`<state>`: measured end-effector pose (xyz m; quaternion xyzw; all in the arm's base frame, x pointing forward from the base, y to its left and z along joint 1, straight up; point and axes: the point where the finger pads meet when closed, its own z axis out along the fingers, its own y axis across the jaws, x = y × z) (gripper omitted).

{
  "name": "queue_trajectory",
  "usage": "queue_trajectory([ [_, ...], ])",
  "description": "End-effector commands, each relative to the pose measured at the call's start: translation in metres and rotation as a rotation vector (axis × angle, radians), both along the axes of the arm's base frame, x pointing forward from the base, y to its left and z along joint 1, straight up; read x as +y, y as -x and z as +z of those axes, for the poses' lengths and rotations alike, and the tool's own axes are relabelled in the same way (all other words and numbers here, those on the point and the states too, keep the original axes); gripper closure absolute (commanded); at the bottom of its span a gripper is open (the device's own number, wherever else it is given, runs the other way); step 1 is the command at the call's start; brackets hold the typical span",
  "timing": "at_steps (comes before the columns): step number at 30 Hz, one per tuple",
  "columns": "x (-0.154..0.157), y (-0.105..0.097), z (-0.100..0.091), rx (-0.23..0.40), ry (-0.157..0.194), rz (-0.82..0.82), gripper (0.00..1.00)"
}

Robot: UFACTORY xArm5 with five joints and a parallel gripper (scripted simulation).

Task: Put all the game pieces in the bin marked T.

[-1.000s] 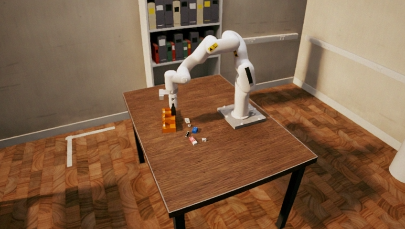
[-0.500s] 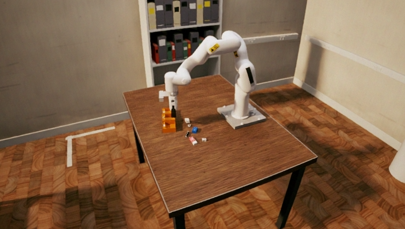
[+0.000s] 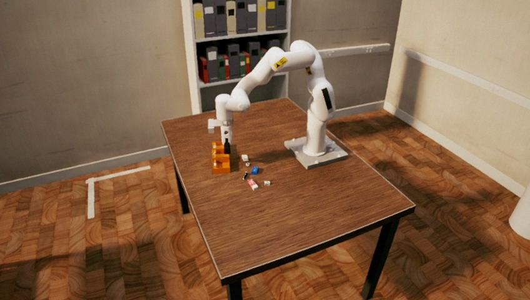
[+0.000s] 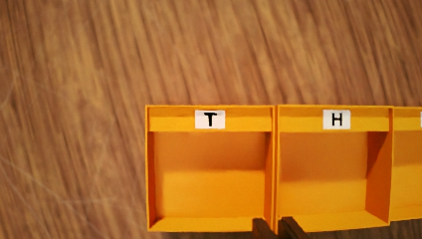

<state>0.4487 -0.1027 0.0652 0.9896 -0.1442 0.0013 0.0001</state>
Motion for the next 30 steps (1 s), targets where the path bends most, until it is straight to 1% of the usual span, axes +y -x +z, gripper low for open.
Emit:
queue_trajectory([
  [1, 0.0, -0.001, 0.001, -0.006, -0.007, 0.0, 0.91],
  [21, 0.0, -0.001, 0.001, -0.006, -0.007, 0.0, 0.91],
  [25, -0.001, -0.001, 0.035, -0.006, -0.007, 0.0, 0.91],
  [27, -0.001, -0.001, 0.035, -0.006, -0.007, 0.0, 0.91],
  [30, -0.001, -0.001, 0.06, -0.006, -0.007, 0.0, 0.91],
])
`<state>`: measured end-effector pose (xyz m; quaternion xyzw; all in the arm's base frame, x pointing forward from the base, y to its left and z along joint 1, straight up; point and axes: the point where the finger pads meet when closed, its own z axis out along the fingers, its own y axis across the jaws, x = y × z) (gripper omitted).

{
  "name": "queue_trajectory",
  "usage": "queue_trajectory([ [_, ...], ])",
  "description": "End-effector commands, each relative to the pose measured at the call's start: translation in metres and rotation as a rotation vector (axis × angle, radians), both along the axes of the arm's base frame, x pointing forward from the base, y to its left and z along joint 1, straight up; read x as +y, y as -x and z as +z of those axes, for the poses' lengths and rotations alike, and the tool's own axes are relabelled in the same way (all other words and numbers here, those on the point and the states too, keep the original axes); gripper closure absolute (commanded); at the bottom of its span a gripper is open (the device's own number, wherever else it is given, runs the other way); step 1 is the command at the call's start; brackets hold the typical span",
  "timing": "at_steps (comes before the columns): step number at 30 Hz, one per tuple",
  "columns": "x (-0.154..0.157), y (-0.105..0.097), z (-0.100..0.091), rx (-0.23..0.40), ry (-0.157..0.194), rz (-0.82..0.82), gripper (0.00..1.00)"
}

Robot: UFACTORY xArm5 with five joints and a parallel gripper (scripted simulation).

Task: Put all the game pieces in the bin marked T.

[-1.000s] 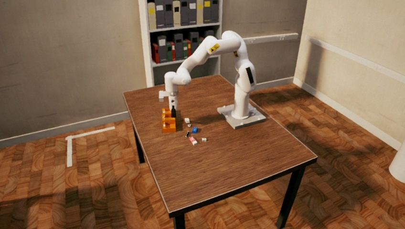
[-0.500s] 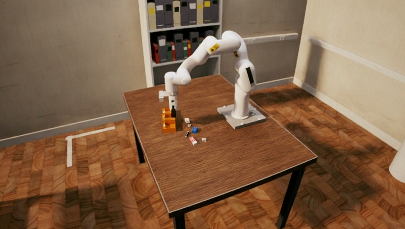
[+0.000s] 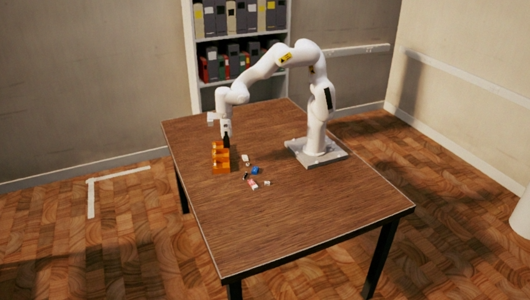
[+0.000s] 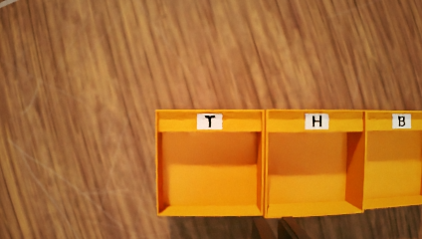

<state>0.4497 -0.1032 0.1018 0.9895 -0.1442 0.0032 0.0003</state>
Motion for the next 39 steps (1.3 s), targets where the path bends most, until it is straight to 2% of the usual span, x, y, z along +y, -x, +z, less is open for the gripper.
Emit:
queue_trajectory([
  [1, 0.0, 0.0, 0.032, -0.002, -0.008, 0.0, 0.91],
  [9, -0.001, 0.001, 0.097, -0.002, -0.008, 0.0, 0.91],
  [17, -0.001, 0.001, 0.097, -0.002, -0.008, 0.0, 0.91],
  [18, -0.001, 0.005, 0.09, -0.002, -0.008, -0.05, 0.58],
  [29, -0.006, 0.06, 0.016, 0.009, -0.006, -0.444, 0.58],
  [31, -0.006, 0.06, 0.016, 0.009, -0.006, -0.444, 0.58],
  [32, -0.007, 0.064, 0.009, 0.009, -0.007, -0.541, 0.58],
  [39, -0.01, 0.098, -0.036, 0.014, -0.005, -0.749, 0.58],
])
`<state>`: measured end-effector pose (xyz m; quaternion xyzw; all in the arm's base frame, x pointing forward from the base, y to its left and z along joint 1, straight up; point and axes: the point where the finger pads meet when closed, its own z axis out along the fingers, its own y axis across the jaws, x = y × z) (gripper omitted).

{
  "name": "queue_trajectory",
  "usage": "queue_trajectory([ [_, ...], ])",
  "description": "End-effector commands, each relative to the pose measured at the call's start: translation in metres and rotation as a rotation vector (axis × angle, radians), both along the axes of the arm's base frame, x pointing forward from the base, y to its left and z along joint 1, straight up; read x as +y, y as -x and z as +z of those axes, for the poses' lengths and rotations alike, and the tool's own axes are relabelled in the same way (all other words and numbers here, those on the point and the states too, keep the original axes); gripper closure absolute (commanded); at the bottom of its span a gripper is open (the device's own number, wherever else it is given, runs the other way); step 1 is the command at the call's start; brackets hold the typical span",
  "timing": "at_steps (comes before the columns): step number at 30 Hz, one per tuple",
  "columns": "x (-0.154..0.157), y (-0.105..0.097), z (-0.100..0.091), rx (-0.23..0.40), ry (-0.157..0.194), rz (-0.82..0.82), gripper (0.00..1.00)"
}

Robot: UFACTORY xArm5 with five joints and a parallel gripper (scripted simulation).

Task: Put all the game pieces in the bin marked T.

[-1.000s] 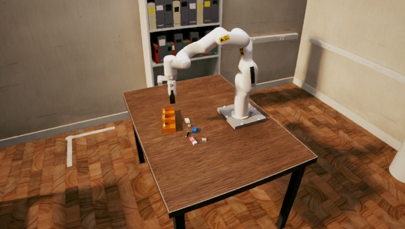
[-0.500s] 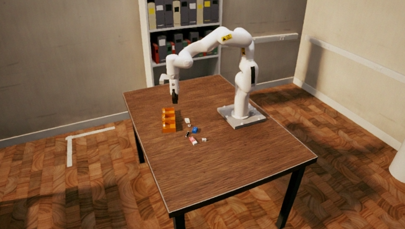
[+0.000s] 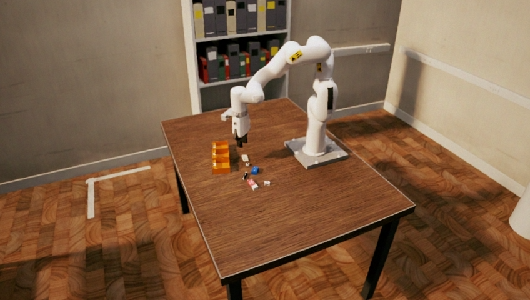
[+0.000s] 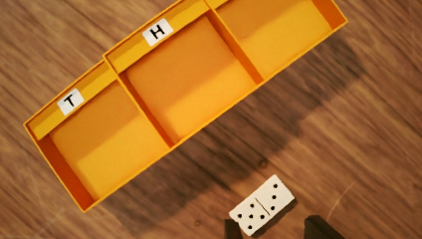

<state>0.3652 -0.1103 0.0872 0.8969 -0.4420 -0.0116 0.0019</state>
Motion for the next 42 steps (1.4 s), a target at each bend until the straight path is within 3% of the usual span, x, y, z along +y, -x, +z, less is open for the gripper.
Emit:
queue_trajectory([
  [1, -0.0028, 0.0131, -0.0217, -0.013, 0.004, -0.157, 0.58],
  [24, -0.0027, 0.0133, -0.0217, -0.024, 0.015, -0.875, 0.58],
  [42, -0.0027, 0.0132, -0.0217, -0.024, 0.015, -0.874, 0.58],
])
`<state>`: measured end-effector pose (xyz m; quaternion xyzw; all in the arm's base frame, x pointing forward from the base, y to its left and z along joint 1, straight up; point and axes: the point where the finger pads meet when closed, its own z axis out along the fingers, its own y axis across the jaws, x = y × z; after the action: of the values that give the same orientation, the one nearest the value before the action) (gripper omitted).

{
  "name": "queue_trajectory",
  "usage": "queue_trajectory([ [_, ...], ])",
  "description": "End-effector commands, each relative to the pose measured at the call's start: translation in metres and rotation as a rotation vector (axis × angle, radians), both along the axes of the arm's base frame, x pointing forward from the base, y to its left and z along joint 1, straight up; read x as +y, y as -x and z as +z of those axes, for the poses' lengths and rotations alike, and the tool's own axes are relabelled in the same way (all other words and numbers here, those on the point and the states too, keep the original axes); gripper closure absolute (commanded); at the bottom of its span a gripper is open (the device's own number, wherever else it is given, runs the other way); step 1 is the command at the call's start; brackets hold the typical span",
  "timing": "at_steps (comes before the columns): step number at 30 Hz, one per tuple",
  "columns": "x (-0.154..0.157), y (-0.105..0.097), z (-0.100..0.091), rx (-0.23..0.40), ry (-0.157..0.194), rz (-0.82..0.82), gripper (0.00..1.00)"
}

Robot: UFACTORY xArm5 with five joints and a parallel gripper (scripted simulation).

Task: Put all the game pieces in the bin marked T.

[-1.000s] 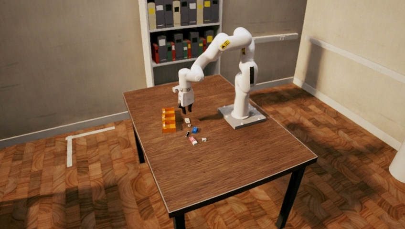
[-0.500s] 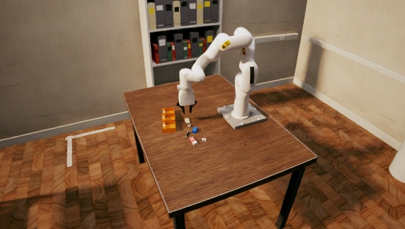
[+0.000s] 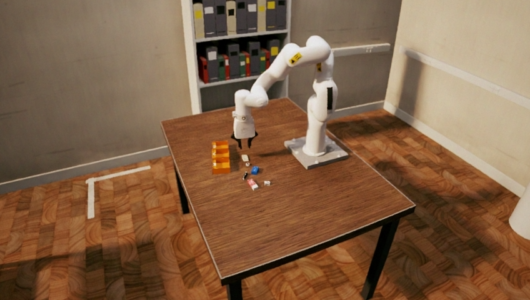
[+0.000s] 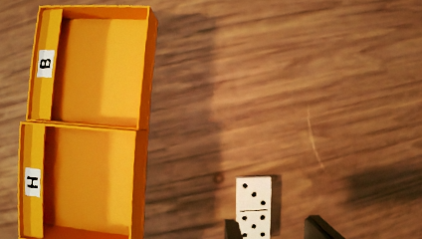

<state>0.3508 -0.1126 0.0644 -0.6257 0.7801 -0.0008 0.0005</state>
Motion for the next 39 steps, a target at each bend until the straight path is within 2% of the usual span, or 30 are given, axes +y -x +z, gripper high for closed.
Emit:
queue_trajectory([
  [1, 0.0, -0.001, 0.001, -0.003, 0.001, 0.0, 0.58],
  [14, 0.0, -0.001, 0.001, -0.003, 0.001, 0.0, 0.58],
  [16, 0.0, -0.001, -0.007, -0.003, 0.001, -0.001, 0.58],
  [18, 0.0, -0.001, -0.007, -0.003, 0.001, -0.001, 0.58],
  [30, 0.0, -0.002, -0.054, -0.003, 0.001, -0.001, 0.58],
  [39, 0.0, -0.002, -0.059, -0.003, 0.001, -0.001, 0.58],
])
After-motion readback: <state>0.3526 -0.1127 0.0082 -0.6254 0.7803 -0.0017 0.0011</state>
